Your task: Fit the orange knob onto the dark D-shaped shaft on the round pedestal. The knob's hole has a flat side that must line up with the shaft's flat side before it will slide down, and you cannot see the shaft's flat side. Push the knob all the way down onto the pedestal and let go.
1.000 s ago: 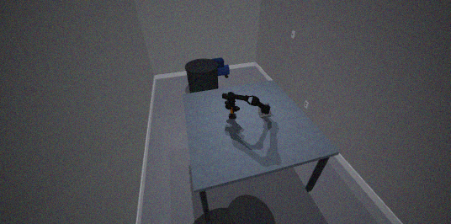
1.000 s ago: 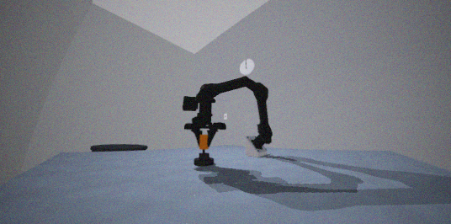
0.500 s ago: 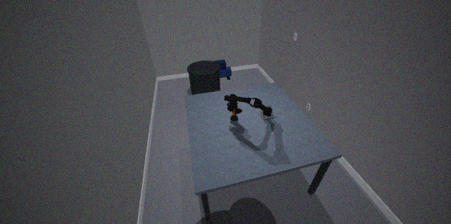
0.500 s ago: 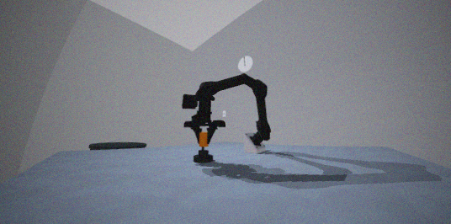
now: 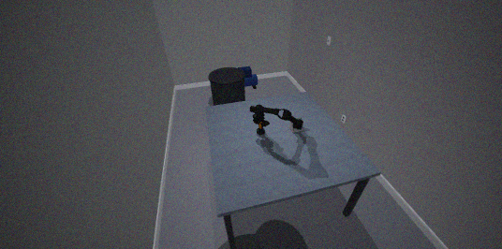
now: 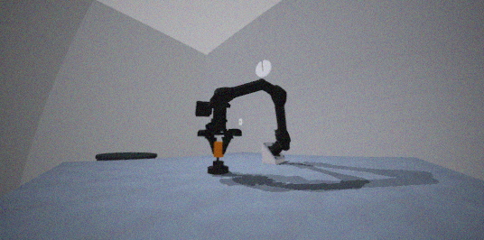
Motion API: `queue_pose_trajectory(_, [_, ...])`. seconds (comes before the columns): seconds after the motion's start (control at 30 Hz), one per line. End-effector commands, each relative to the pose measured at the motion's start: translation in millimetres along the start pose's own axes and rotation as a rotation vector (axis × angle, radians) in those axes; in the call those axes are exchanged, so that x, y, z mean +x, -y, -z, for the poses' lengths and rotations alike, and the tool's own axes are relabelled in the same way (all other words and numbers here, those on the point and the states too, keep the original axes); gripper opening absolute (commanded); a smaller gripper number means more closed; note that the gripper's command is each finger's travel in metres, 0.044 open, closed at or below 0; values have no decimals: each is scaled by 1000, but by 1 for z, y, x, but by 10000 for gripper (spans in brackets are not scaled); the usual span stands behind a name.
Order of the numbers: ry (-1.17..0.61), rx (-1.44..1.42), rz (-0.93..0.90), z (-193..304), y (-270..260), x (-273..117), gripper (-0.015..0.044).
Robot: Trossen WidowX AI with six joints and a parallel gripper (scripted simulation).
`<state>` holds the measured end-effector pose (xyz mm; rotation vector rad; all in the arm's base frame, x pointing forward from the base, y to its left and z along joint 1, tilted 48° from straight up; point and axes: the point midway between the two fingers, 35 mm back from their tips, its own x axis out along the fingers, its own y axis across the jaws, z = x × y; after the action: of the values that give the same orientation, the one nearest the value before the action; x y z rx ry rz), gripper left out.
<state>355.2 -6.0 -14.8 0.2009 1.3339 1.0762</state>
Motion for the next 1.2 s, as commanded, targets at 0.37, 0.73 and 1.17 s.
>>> queue_pose_trajectory(0.37, [2,-210,2,-6,2,-5,0])
queue_pose_trajectory(0.73, [2,-211,2,-6,1,0,0])
queue_pose_trajectory(1.17, [2,-210,2,-4,1,-4,0])
